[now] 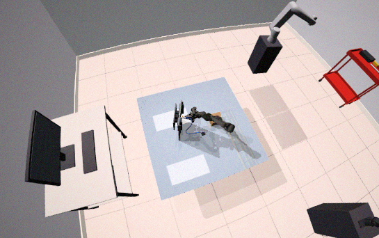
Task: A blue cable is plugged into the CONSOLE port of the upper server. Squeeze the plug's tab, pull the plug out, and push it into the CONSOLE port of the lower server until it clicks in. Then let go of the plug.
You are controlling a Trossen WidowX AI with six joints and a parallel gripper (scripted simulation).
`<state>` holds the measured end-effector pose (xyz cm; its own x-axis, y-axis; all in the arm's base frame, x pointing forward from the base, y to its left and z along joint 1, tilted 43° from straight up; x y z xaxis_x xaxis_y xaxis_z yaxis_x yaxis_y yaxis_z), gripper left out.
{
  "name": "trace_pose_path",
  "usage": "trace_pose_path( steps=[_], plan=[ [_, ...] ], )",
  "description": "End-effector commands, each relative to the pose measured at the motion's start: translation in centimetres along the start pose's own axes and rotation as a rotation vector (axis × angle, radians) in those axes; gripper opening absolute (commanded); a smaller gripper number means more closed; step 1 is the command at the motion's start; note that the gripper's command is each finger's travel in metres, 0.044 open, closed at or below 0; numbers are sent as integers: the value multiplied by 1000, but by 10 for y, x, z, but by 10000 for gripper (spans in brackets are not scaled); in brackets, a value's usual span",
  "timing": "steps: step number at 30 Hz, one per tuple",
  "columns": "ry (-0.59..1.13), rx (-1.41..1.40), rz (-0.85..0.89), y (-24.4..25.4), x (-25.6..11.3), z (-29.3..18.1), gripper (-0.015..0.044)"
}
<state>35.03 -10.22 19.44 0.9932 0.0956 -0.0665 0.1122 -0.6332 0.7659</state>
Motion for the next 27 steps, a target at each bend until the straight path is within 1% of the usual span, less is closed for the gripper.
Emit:
trace_pose_path(
  steps=[1,27],
  plan=[
    [2,-4,0,0,-4,-1,0],
    [2,-4,0,0,-14,-1,0]
  ],
)
Point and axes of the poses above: the point midway between the two fingers, 35 mm back from their tips, its own x axis out along the fingers, its own y axis across the jaws, z = x × y, the point moved 3 cm from there along -x, back along the fingers, and after that the axes turned 3 degrees about -x, right-handed, at the moved point
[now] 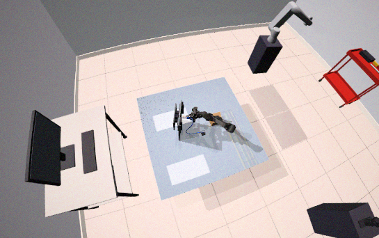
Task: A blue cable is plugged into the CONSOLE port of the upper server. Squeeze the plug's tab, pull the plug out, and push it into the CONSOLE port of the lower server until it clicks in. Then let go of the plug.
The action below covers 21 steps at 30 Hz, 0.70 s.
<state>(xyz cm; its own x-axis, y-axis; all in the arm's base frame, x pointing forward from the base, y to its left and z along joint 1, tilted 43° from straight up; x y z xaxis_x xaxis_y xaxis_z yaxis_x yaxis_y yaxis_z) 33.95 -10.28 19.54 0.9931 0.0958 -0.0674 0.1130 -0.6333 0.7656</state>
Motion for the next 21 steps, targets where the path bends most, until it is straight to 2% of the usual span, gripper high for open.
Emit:
trace_pose_path(
  steps=[1,21],
  plan=[
    [2,-4,0,0,-3,-1,0],
    [2,-4,0,0,-12,-1,0]
  ],
)
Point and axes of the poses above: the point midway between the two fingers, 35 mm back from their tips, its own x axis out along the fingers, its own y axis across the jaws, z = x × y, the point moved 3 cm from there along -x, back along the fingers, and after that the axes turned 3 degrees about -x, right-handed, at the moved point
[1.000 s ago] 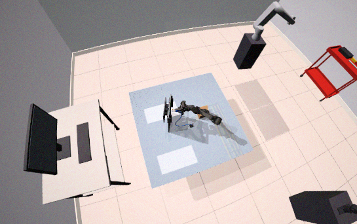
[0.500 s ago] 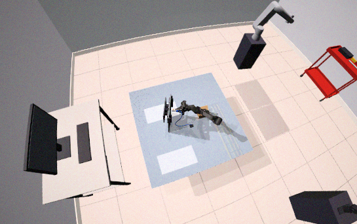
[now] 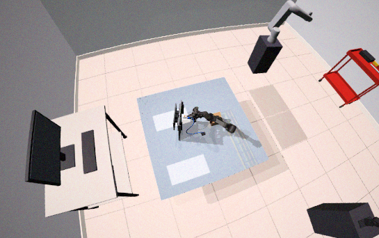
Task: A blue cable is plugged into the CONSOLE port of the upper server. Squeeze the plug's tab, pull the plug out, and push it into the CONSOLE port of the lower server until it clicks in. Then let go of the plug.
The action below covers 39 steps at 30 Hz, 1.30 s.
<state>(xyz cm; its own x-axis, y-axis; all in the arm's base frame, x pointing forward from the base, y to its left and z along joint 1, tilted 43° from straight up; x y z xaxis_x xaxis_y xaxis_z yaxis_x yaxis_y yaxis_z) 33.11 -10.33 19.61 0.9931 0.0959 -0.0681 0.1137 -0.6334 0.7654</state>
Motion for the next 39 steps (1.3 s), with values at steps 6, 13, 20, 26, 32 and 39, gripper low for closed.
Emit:
trace_pose_path(
  steps=[6,13,20,26,32,39],
  plan=[
    [2,-4,1,0,-5,-1,0],
    [2,-4,0,0,-8,-1,0],
    [2,-4,0,-8,-8,0,0],
    [2,-4,1,-41,-3,0,0],
    [3,-3,1,-72,-4,-2,0],
    [3,-2,2,-89,-7,-5,0]
  ],
)
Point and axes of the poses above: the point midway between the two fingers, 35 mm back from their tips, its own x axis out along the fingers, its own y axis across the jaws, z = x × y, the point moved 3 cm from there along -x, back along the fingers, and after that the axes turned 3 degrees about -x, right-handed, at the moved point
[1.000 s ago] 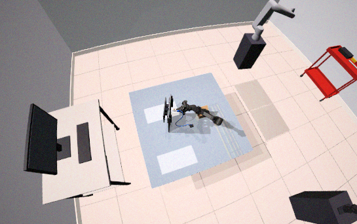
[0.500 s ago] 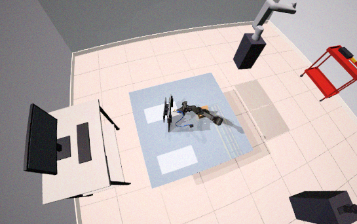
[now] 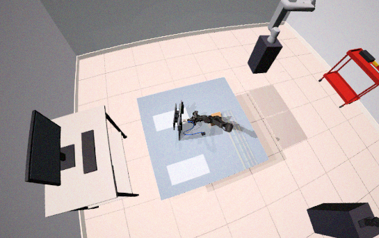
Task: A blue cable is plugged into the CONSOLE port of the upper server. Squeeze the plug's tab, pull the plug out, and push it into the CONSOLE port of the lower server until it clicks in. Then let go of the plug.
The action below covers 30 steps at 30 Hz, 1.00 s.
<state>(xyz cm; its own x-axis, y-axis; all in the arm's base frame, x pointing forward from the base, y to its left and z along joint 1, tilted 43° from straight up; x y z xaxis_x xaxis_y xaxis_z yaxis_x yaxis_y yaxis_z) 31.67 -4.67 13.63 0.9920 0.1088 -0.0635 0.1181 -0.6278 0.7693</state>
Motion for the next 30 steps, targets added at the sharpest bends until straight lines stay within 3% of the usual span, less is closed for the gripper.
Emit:
trace_pose_path(
  steps=[1,30],
  plan=[
    [-10,5,6,-6,-2,1,0],
    [46,1,21,-4,10,0,0]
  ],
)
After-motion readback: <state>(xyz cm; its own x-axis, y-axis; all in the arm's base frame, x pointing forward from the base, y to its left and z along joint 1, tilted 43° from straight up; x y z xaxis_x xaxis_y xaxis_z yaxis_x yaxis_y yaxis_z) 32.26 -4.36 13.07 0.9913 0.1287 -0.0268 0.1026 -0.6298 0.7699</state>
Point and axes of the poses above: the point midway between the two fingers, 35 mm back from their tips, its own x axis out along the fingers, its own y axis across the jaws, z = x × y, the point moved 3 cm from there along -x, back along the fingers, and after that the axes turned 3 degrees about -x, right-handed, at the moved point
